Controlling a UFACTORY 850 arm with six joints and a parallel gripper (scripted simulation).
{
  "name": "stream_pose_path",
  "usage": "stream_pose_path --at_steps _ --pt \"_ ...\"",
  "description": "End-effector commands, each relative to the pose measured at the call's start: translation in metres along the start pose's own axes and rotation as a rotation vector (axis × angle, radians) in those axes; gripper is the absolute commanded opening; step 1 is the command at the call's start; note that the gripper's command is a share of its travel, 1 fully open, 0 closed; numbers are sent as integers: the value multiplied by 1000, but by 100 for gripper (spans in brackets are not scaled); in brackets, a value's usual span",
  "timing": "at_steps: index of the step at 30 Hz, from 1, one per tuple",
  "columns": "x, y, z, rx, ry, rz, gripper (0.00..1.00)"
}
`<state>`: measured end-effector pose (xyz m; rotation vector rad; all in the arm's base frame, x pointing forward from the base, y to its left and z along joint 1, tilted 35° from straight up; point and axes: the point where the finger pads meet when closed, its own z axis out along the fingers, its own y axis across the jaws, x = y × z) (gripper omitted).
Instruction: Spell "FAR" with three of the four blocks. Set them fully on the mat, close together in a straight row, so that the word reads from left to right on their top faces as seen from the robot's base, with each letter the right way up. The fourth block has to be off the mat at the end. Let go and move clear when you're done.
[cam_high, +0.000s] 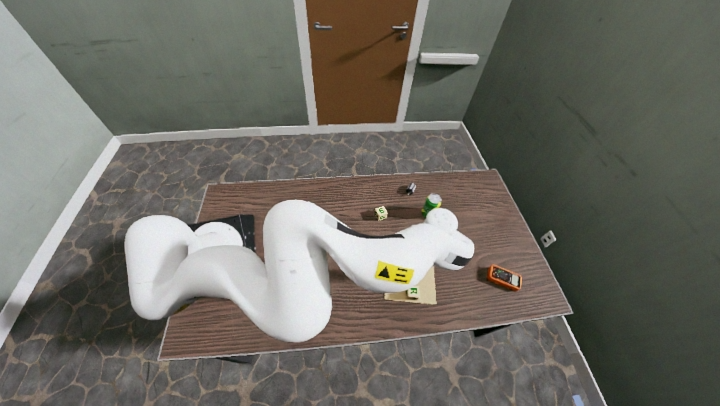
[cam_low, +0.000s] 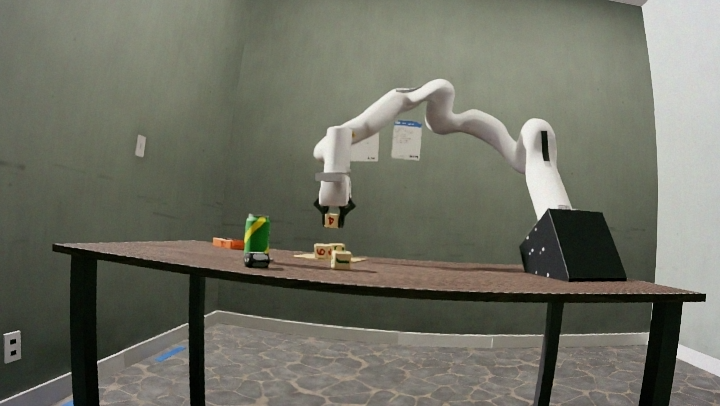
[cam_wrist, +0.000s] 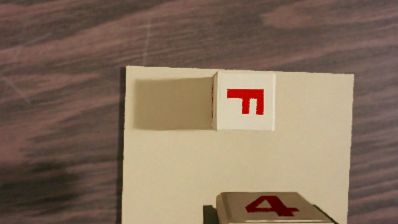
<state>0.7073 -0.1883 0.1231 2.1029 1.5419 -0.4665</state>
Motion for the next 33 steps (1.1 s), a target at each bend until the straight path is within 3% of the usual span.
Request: stream_pose_path --at_steps 1,12,24,33 --pt "-1 1 -1 -2 0 0 44" --pt "-1 1 7 -2 0 0 44" --pt "0 2 59 -2 0 0 44" --pt "0 2 86 -2 0 0 44"
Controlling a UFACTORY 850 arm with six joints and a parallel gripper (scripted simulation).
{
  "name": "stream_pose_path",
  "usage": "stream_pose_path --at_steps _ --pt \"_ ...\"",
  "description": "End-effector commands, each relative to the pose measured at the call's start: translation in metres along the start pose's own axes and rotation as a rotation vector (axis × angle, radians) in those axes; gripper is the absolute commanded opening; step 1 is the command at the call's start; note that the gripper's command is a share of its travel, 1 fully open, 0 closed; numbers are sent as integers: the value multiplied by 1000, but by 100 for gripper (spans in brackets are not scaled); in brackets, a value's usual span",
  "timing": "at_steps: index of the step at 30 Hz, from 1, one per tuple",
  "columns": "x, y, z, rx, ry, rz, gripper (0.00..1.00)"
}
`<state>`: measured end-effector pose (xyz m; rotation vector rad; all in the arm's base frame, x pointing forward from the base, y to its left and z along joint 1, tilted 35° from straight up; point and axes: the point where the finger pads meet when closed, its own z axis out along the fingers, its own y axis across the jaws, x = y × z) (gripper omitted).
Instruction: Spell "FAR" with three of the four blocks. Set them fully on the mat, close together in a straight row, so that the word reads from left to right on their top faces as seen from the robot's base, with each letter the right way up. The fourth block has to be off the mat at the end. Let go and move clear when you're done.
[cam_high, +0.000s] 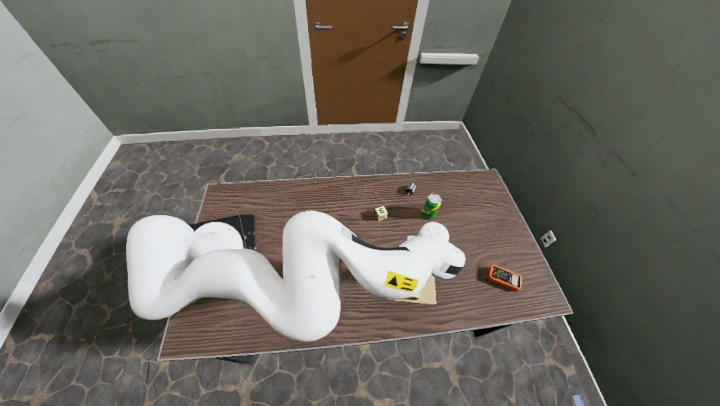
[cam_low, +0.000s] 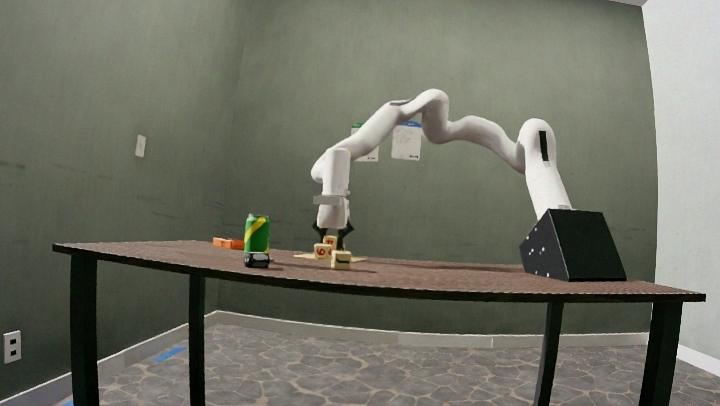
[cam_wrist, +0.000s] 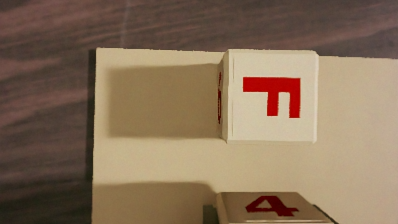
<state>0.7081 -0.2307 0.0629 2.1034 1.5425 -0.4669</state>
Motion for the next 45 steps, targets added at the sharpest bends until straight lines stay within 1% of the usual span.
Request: stream_pose_path --at_steps 1,7,45 --pt "0 2 14 -2 0 1 44" --pt "0 2 21 -2 0 1 44" --pt "0 2 21 -2 0 1 44"
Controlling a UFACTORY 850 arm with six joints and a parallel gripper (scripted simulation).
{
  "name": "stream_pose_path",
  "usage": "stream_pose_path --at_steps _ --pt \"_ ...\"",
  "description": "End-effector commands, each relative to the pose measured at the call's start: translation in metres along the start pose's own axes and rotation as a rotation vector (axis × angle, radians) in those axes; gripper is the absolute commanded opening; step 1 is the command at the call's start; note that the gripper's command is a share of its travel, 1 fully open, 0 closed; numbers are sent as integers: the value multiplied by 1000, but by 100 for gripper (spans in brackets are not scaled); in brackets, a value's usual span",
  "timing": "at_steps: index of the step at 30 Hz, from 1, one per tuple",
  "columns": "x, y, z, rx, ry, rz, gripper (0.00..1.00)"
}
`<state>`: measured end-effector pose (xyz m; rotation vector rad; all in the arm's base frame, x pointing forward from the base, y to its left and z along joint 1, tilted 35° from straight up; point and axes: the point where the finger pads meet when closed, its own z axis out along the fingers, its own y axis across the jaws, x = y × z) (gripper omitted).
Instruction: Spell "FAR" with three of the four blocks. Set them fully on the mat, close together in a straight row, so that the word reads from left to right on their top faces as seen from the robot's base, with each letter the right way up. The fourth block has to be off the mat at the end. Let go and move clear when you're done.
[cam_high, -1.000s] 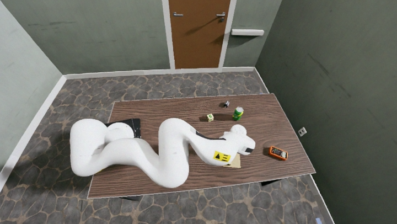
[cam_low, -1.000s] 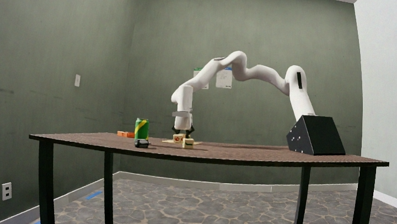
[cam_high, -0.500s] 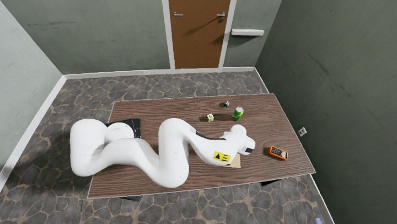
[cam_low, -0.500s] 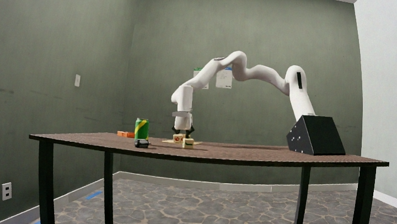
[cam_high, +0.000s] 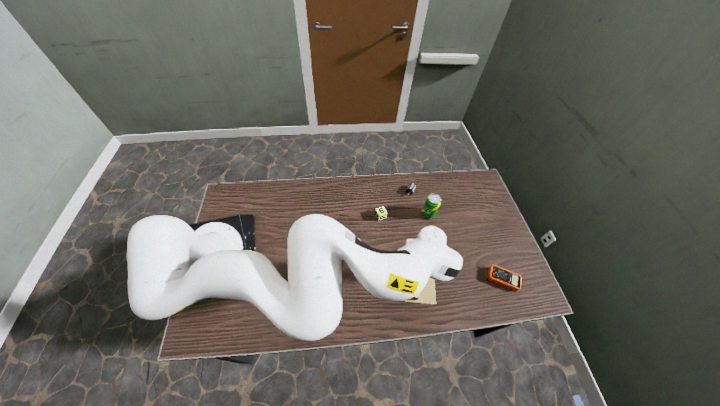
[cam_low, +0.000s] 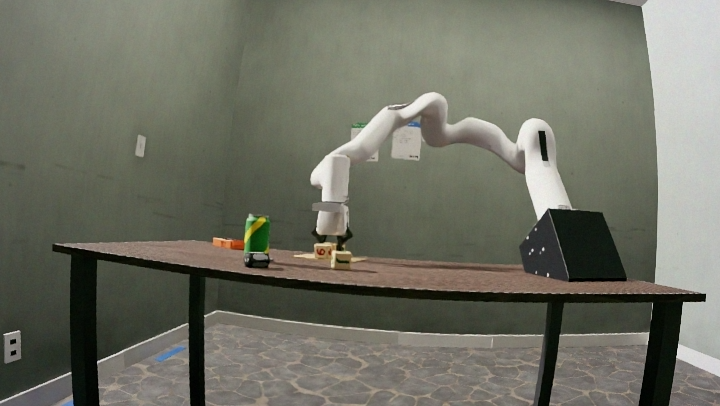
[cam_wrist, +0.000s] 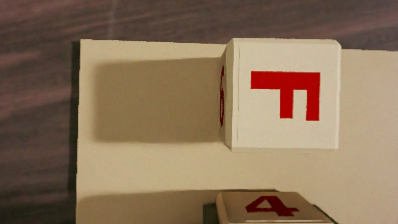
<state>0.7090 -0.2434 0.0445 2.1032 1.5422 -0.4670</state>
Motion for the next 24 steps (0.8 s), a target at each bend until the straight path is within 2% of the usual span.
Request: stream_pose_path --at_steps 1,24 --pt "0 1 -1 -2 0 1 44" --pt "-1 3 -1 -2 0 1 44"
